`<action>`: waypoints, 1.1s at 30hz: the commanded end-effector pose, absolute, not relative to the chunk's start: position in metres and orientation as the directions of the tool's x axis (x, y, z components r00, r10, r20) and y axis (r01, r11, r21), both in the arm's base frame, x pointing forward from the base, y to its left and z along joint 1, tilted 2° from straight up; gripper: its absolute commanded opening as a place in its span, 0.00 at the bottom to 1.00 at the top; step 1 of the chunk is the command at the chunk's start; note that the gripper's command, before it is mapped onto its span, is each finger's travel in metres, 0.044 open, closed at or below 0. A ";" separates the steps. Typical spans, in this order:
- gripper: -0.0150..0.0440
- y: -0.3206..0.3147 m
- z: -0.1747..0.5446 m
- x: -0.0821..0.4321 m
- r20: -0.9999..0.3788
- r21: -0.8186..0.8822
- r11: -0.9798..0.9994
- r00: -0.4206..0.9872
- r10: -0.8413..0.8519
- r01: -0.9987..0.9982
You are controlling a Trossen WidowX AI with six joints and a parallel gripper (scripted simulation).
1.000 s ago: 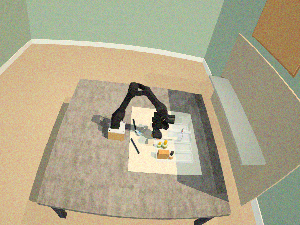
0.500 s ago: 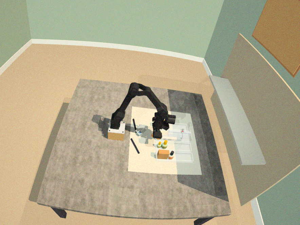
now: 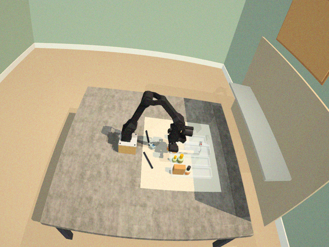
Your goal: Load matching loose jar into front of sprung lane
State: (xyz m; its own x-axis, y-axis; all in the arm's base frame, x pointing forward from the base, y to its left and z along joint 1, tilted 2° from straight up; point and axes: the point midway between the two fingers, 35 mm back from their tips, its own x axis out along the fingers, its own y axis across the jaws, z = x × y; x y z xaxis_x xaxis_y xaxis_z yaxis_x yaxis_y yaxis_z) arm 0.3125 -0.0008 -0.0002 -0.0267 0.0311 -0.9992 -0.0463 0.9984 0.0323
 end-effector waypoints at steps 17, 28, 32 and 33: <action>0.25 0.000 0.004 0.330 -0.999 0.034 0.999 0.008 0.034 -0.043; 0.25 0.000 0.005 0.335 -0.999 0.034 0.999 0.008 0.034 -0.043; 0.25 0.000 0.005 0.336 -0.999 0.034 0.999 0.008 0.034 -0.043; 0.25 0.000 0.005 0.336 -0.999 0.034 0.999 0.008 0.034 -0.043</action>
